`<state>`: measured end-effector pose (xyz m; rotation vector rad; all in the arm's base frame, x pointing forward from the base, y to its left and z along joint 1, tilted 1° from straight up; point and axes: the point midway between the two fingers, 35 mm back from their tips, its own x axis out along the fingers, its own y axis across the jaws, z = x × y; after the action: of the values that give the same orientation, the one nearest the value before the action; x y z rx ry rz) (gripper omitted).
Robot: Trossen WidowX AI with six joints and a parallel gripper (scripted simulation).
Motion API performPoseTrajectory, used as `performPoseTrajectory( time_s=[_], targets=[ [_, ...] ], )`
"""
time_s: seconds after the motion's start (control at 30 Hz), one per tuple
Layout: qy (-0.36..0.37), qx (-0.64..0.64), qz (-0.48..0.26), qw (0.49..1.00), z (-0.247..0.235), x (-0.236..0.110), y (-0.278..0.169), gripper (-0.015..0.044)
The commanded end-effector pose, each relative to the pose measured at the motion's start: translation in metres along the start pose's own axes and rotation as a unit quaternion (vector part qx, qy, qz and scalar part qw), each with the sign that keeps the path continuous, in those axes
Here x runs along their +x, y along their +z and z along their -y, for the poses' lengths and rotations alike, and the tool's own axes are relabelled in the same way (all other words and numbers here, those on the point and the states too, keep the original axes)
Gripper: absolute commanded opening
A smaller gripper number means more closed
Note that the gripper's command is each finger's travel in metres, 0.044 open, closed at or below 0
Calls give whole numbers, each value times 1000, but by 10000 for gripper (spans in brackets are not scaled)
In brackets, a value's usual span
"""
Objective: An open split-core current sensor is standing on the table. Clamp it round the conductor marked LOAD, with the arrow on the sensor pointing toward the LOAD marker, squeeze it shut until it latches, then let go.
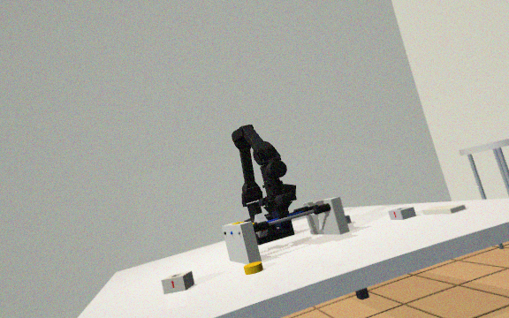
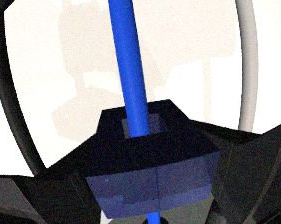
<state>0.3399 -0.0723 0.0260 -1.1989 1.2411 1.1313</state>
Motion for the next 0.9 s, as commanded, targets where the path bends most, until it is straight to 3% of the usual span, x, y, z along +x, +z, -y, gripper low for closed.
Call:
performPoseTrajectory(
  time_s=[0.0, 0.3, 0.67, 0.87],
  targets=[
    [0, 0, 0, 1000, 0, 0, 0, 210],
    [4, 0, 0, 1000, 0, -1, 0, 440],
    [2, 0, 0, 1000, 0, 0, 0, 151],
    [2, 0, 0, 1000, 0, 0, 0, 107]
  ],
)
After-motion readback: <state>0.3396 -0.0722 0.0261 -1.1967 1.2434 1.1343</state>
